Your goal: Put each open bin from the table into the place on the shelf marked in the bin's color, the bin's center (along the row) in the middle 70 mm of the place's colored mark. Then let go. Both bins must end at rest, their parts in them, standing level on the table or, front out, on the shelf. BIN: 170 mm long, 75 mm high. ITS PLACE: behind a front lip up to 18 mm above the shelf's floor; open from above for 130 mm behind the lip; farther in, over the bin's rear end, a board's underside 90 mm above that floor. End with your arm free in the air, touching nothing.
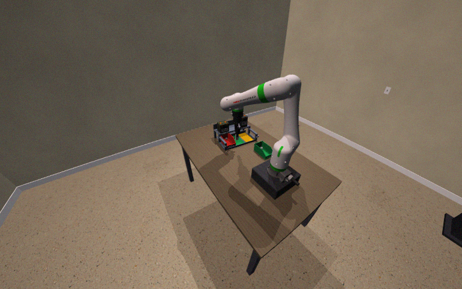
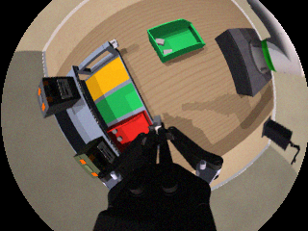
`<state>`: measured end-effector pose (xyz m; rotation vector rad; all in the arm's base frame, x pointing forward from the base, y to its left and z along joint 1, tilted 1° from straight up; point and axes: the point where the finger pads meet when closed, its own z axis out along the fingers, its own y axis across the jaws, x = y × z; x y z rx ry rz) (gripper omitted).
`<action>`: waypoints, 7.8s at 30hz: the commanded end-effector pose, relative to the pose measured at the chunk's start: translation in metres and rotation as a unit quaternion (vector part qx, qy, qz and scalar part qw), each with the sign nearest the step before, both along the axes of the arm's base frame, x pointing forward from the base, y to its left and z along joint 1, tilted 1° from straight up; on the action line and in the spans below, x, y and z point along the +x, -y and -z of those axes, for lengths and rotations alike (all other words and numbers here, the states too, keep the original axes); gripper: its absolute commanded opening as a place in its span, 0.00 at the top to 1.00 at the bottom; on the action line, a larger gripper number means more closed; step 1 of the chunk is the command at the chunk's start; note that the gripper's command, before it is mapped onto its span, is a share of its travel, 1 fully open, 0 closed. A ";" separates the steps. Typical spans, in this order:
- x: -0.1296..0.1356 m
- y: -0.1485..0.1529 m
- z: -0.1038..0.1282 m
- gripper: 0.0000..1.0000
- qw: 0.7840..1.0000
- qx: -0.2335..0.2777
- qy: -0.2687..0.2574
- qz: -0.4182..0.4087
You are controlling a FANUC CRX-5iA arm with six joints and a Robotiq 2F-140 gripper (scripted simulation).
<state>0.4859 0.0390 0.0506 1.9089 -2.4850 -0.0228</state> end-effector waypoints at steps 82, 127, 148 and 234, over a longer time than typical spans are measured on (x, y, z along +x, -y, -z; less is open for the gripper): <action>-0.171 0.142 -0.038 0.85 0.791 -0.010 0.000 0.611; -0.171 0.142 0.003 0.85 0.791 -0.010 0.000 0.611; -0.171 0.142 0.028 0.85 0.791 -0.010 0.000 0.611; -0.172 0.142 0.073 0.85 0.791 -0.010 0.000 0.611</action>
